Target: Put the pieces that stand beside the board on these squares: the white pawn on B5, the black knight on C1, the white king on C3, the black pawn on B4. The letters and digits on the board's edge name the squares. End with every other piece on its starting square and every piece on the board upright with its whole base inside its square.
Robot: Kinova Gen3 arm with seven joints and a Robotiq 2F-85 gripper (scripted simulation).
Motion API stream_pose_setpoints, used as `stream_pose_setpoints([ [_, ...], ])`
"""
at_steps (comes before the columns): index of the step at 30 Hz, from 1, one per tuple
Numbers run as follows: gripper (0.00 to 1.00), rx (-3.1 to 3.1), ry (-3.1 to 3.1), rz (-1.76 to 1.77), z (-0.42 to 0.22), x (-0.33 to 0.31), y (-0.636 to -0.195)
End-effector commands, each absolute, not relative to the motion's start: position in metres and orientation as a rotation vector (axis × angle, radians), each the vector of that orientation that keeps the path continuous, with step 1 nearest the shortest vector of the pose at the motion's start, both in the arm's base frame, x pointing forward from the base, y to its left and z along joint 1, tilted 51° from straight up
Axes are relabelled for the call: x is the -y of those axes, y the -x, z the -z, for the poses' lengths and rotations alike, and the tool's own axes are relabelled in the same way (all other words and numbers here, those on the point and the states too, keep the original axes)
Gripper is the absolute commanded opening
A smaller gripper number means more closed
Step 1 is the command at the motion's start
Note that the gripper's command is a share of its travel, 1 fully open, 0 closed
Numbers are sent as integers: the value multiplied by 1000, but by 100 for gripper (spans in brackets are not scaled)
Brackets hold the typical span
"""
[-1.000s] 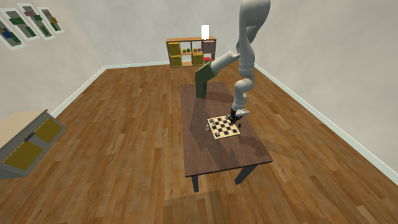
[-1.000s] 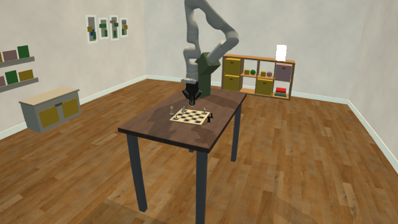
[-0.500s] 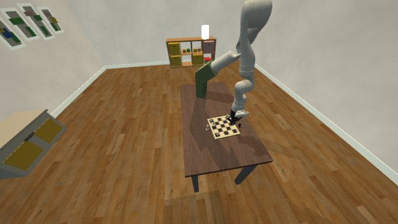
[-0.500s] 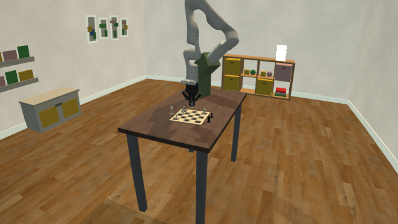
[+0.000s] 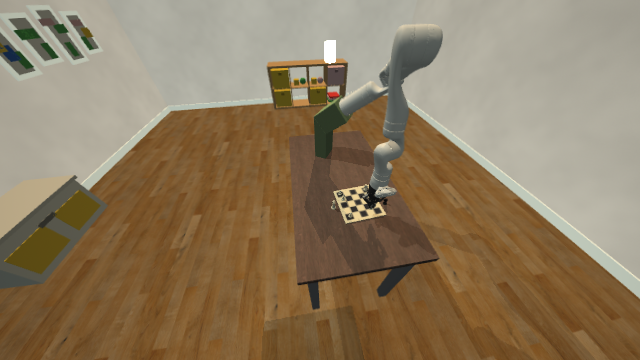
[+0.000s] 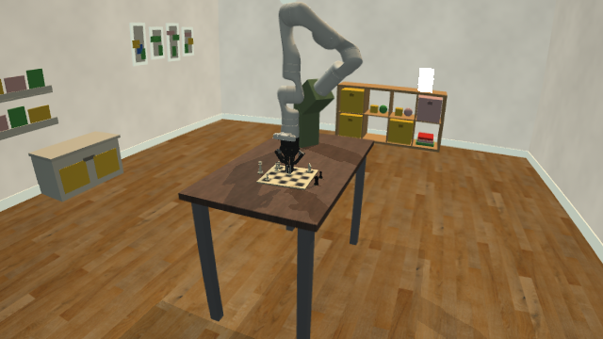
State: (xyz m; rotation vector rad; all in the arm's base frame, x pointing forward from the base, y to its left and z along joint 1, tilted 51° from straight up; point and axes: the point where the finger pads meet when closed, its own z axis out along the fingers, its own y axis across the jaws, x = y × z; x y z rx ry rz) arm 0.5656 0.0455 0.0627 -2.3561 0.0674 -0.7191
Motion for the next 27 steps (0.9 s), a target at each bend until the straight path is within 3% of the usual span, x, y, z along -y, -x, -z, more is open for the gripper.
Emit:
stream_pose_setpoints([
  [1,0,-67,2347,706,-52,-64,-574],
  [27,0,-66,2350,700,-42,-74,-581],
])
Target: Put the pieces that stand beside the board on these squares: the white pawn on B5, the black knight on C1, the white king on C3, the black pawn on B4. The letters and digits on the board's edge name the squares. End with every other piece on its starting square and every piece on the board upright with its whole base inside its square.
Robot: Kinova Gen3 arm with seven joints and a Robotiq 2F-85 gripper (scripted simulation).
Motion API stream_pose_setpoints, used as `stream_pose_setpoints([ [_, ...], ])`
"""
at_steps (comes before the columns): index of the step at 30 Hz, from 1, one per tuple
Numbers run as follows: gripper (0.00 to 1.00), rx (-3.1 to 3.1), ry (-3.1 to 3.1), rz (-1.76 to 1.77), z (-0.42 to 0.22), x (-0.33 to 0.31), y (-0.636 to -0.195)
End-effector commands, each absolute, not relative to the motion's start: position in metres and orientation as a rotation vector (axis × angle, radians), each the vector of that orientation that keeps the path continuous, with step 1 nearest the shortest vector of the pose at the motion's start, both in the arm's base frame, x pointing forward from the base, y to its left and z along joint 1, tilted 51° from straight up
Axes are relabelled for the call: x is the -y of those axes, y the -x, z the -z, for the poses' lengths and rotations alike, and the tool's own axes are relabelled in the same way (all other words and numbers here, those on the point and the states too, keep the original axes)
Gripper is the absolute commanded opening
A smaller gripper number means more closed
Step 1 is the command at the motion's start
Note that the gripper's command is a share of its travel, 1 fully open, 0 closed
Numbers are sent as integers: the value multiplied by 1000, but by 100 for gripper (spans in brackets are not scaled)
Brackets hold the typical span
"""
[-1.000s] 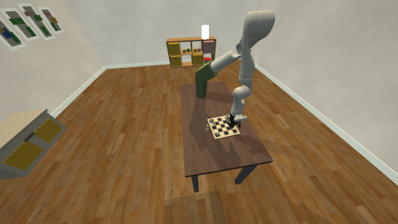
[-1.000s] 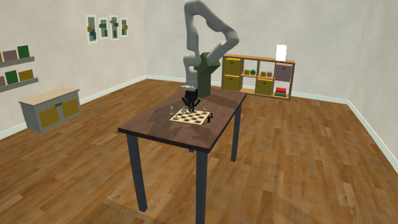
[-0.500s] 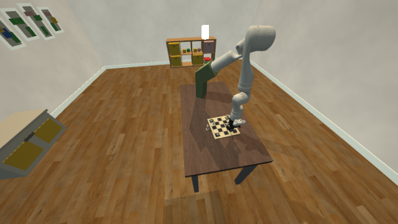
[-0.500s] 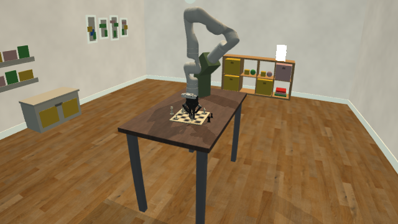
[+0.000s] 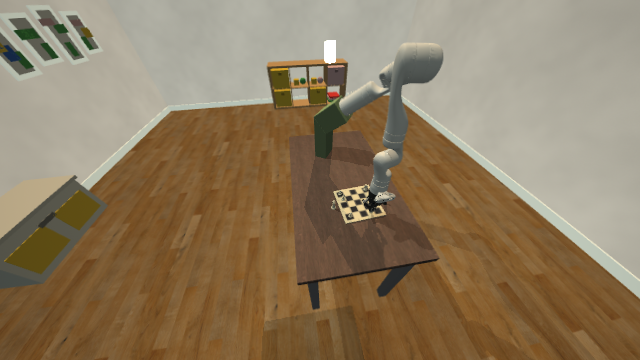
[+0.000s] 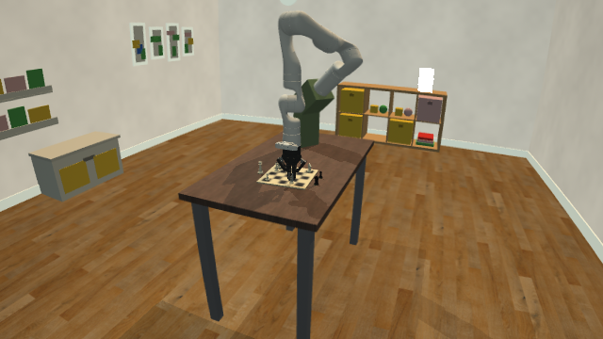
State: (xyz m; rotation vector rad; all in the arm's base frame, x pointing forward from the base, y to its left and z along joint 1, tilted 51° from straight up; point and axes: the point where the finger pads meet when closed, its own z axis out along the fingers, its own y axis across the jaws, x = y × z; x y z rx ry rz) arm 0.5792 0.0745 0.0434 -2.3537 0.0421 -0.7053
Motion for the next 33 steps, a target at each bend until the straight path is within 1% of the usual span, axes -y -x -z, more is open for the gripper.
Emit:
stream_pose_setpoints([
  [1,0,-66,2350,700,-42,-74,-581],
  [33,0,-85,2349,692,-41,-72,-581],
])
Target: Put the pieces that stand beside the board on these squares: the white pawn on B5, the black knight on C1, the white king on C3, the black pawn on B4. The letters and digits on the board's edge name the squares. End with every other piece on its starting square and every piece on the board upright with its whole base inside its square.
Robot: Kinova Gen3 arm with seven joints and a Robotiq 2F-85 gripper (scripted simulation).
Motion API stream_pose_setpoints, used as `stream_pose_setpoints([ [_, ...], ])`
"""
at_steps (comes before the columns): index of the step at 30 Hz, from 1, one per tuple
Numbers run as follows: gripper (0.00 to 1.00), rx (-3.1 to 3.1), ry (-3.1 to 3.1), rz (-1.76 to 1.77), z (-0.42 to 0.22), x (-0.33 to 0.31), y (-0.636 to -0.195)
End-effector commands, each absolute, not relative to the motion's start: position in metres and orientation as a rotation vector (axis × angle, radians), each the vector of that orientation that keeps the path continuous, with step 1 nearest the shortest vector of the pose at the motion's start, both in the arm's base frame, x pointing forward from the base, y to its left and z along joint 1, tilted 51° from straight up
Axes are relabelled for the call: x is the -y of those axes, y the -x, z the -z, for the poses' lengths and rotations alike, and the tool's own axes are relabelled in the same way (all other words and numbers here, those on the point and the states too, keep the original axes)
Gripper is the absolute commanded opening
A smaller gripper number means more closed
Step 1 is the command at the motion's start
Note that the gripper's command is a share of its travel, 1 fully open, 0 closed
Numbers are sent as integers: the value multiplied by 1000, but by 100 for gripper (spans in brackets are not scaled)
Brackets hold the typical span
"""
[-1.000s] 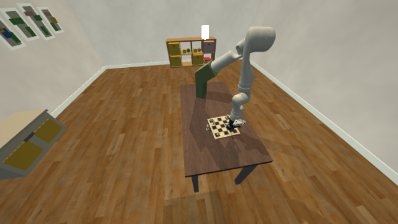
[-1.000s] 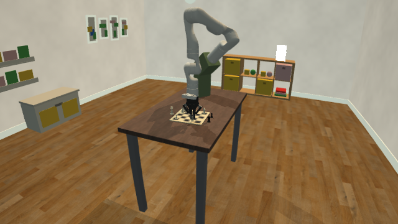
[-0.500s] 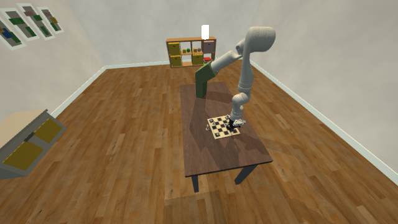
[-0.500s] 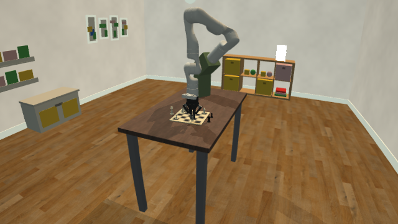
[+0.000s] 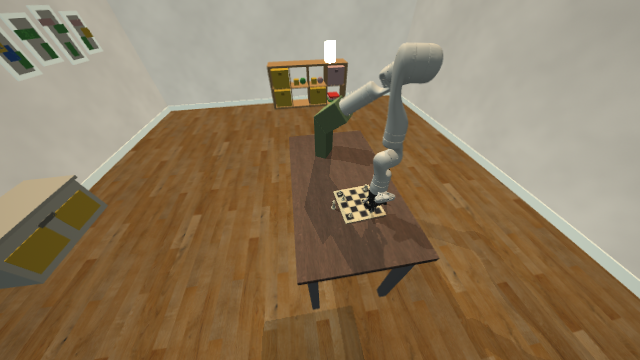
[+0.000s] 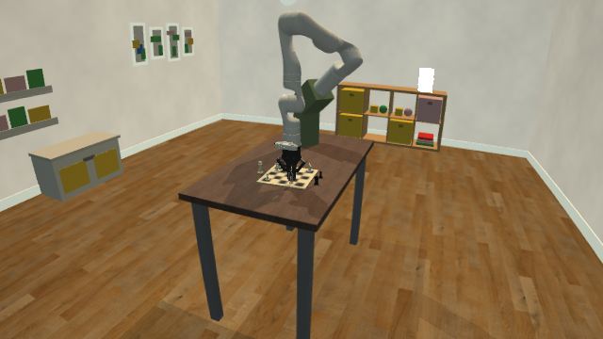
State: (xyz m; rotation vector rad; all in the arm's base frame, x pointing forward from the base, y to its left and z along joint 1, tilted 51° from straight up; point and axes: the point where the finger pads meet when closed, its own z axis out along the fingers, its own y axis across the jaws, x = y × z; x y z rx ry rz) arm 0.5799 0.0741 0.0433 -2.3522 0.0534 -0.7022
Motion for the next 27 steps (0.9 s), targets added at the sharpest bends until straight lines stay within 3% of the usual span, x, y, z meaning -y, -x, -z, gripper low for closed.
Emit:
stream_pose_setpoints([
  [1,0,-88,2349,691,-41,-72,-581],
  [27,0,-97,2347,687,-41,-72,-581],
])
